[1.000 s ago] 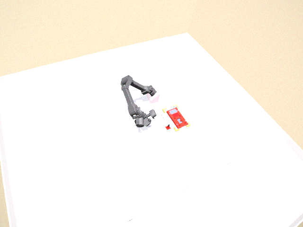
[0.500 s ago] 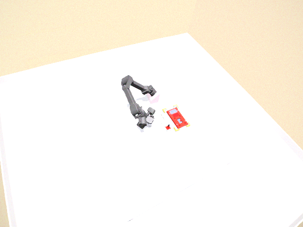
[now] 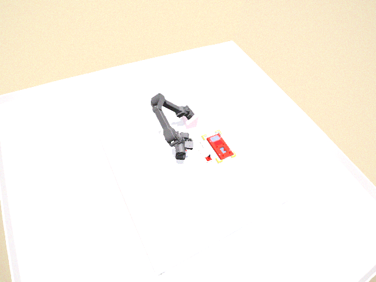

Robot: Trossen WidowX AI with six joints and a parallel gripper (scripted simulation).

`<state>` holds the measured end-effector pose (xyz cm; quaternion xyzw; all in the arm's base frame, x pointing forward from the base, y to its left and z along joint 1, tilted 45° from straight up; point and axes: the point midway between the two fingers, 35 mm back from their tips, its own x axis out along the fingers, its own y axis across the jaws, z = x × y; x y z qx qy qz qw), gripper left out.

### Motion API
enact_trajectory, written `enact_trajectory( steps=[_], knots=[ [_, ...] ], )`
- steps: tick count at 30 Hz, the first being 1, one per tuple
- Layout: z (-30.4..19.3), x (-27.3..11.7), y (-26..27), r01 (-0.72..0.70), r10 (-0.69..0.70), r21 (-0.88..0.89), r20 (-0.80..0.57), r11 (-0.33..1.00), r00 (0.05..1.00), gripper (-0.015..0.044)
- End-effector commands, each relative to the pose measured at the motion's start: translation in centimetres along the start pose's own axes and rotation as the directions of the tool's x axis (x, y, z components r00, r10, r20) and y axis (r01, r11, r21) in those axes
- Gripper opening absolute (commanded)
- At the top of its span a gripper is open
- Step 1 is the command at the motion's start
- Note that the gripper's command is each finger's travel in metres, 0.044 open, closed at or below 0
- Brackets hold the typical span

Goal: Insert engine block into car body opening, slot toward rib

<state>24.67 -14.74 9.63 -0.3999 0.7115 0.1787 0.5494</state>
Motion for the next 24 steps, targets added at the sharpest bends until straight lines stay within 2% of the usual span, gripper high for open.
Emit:
enact_trajectory(
  steps=[1,12,24],
  knots=[
    [0.07,-0.05,0.01,0.009,-0.012,-0.117,-0.025,0.993,1.000,0.0440],
    [0.32,-0.31,0.09,0.000,-0.047,-0.470,-0.088,0.883,0.995,0.0440],
    [0.60,-0.70,0.13,-0.063,-0.092,-0.775,-0.154,0.629,0.984,0.0440]
  ],
)
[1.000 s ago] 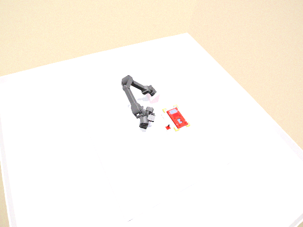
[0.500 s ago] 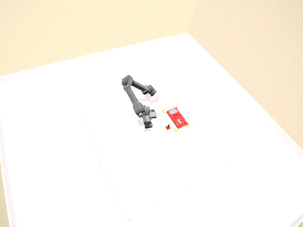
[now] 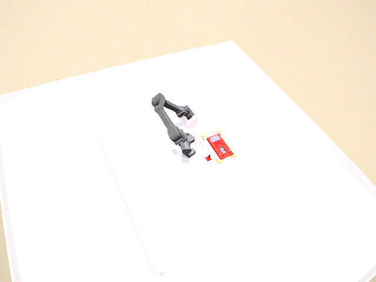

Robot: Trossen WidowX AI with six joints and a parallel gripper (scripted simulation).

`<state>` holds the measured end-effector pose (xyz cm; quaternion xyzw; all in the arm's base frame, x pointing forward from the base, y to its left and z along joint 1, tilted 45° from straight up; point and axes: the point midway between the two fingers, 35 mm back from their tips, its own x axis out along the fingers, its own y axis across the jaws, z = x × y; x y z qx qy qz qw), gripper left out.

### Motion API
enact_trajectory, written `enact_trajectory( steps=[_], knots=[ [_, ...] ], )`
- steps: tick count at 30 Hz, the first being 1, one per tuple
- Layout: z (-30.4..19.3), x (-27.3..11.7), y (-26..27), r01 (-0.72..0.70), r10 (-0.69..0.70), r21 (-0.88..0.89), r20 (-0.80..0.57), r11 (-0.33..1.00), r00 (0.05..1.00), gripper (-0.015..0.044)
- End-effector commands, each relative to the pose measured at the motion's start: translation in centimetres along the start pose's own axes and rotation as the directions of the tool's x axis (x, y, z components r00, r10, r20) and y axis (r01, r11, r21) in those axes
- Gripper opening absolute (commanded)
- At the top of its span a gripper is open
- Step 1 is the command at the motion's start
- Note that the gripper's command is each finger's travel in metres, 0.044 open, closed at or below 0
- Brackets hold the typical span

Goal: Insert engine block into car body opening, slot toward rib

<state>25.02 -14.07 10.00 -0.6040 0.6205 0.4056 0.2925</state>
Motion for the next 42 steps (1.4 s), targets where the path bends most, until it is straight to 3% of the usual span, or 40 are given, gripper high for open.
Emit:
enact_trajectory(
  steps=[1,13,25,31,42],
  knots=[
    [0.1,-0.1,0.0,-0.011,0.008,-0.119,-0.027,0.993,1.000,0.0440],
    [0.2,-0.7,-0.2,-0.068,0.016,-0.496,-0.109,0.866,0.994,0.0440],
    [0.3,-1.3,-0.5,-0.162,0.015,-0.784,-0.192,0.600,0.981,0.0440],
    [0.4,-1.6,-0.6,-0.210,0.012,-0.869,-0.228,0.449,0.973,0.0440],
    [0.6,-0.1,-0.9,-0.211,0.012,-0.871,-0.230,0.444,0.973,0.0440]
  ],
)
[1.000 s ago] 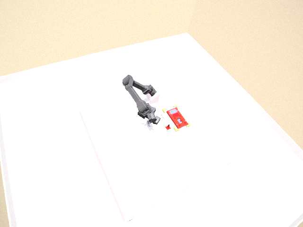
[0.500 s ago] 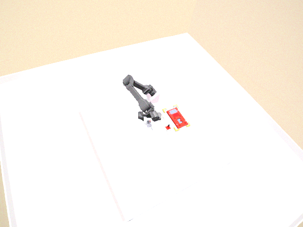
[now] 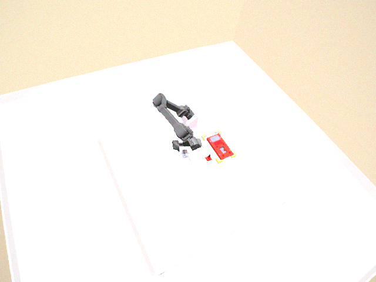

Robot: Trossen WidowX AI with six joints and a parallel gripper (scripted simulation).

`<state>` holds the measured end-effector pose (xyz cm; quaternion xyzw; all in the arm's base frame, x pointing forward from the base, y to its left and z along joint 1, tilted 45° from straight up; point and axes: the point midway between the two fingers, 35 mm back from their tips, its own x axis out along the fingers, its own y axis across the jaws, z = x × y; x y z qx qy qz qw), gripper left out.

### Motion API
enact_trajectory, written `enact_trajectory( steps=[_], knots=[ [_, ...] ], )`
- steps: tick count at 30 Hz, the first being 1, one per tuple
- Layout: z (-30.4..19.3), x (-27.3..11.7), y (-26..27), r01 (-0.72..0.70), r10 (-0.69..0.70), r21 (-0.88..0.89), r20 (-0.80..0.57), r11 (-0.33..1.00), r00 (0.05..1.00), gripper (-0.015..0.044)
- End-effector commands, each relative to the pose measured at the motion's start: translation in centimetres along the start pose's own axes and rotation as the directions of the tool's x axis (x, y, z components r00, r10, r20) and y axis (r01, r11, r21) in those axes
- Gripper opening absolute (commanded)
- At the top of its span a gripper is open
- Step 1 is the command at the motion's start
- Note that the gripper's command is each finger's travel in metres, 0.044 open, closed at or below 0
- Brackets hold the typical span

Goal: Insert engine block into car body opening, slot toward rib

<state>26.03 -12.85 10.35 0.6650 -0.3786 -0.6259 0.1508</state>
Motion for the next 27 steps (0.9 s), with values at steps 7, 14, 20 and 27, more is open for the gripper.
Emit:
enact_trajectory(
  steps=[7,14,20,27],
  knots=[
    [0.1,1.7,0.0,-0.009,0.009,-0.008,0.007,1.000,1.000,0.0440],
    [0.1,2.9,0.0,-0.009,0.009,-0.008,0.007,1.000,1.000,0.0440],
    [0.2,3.7,0.1,-0.010,0.010,-0.008,0.006,1.000,1.000,0.0440],
    [0.2,3.7,0.1,-0.010,0.010,-0.008,0.006,1.000,1.000,0.0282]
  ],
)
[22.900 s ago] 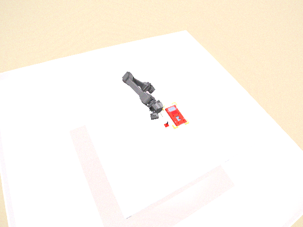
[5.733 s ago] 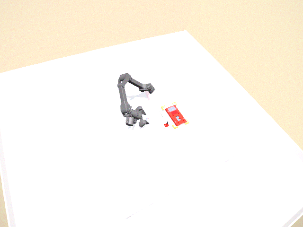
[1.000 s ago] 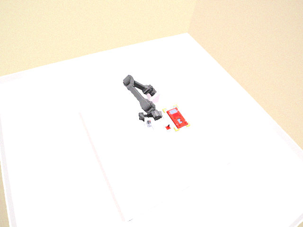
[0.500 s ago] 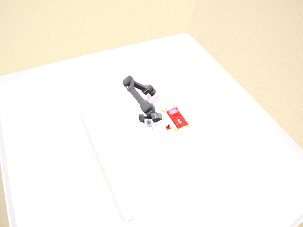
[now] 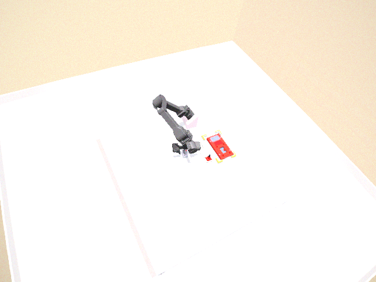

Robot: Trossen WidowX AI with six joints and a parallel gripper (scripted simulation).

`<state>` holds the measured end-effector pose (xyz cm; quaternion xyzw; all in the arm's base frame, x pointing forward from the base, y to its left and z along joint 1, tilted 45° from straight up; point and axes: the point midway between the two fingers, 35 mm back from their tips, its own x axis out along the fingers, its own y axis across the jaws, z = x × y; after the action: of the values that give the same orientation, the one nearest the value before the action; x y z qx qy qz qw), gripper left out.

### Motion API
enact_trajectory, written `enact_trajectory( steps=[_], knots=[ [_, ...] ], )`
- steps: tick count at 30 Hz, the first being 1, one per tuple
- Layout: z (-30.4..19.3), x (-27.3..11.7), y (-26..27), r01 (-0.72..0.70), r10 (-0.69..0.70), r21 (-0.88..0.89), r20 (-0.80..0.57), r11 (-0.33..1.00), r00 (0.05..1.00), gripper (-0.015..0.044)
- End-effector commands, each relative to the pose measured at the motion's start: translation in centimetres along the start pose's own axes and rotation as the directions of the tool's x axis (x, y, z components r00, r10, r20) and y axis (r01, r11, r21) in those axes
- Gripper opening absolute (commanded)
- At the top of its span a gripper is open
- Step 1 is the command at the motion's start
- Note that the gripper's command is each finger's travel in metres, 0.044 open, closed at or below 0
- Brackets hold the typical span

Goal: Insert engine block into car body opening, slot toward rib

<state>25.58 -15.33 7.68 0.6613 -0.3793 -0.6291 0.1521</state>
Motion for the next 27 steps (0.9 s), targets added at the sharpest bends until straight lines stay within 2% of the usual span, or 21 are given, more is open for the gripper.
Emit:
enact_trajectory(
  steps=[1,4,13,18,27],
  knots=[
    [0.0,0.1,0.1,-0.006,0.006,-0.003,-0.002,1.000,1.000,0.0256],
    [0.0,0.1,0.1,-0.006,0.006,-0.003,-0.002,1.000,1.000,0.0177],
    [0.0,0.1,0.1,-0.006,0.006,-0.003,-0.002,1.000,1.000,0.0118],
    [-0.2,-0.7,0.0,-0.003,0.003,-0.003,-0.001,1.000,1.000,0.0000],
    [-0.6,-3.4,-0.4,0.006,-0.006,-0.004,0.000,1.000,1.000,0.0000]
  ],
)
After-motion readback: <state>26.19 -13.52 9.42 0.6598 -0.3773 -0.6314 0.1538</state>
